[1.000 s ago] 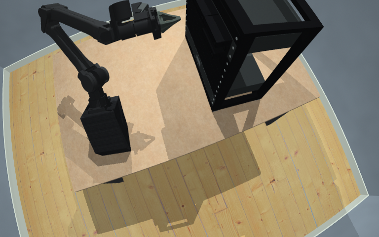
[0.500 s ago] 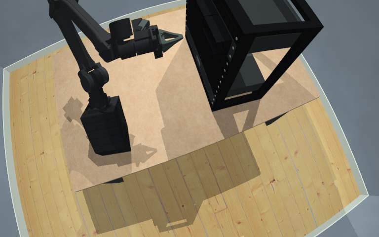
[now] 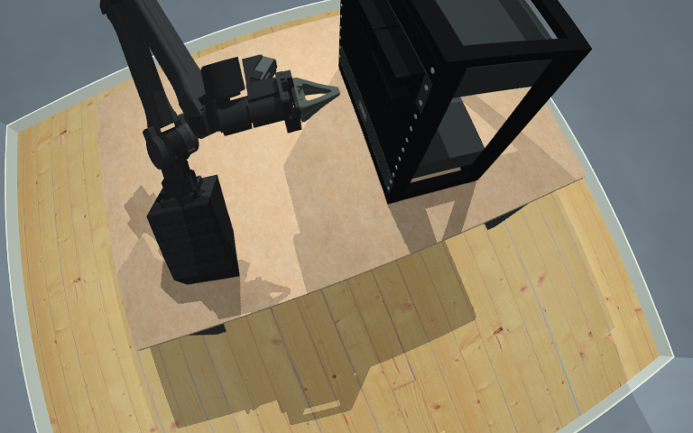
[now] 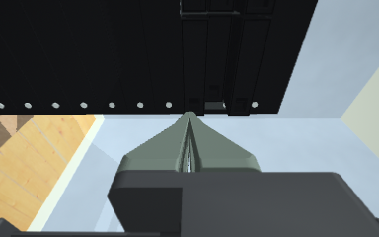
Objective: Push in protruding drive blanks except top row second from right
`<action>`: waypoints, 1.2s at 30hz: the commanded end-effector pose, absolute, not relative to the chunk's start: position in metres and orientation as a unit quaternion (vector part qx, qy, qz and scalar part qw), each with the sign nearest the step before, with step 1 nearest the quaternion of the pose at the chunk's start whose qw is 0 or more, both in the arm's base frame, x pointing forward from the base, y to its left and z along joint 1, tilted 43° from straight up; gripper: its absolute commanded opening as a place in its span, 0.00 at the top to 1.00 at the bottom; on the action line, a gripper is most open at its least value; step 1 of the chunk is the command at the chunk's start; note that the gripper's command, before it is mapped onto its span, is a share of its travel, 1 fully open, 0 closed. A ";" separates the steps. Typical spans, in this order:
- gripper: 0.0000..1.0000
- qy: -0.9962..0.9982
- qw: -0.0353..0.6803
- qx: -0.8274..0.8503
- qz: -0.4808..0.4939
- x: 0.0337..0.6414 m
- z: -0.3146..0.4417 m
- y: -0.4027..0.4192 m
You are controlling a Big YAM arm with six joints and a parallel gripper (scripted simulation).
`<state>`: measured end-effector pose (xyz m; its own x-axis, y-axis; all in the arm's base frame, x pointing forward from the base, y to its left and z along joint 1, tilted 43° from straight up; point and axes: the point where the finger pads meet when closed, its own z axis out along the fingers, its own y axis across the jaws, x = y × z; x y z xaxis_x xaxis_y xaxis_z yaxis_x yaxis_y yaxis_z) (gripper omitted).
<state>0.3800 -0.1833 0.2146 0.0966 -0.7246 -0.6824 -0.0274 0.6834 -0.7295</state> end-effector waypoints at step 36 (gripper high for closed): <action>1.00 0.601 0.682 -0.307 -0.282 0.452 0.251 -0.193</action>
<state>0.4426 -0.1758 0.2225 0.1022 -0.7248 -0.6813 -0.0284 0.6825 -0.7303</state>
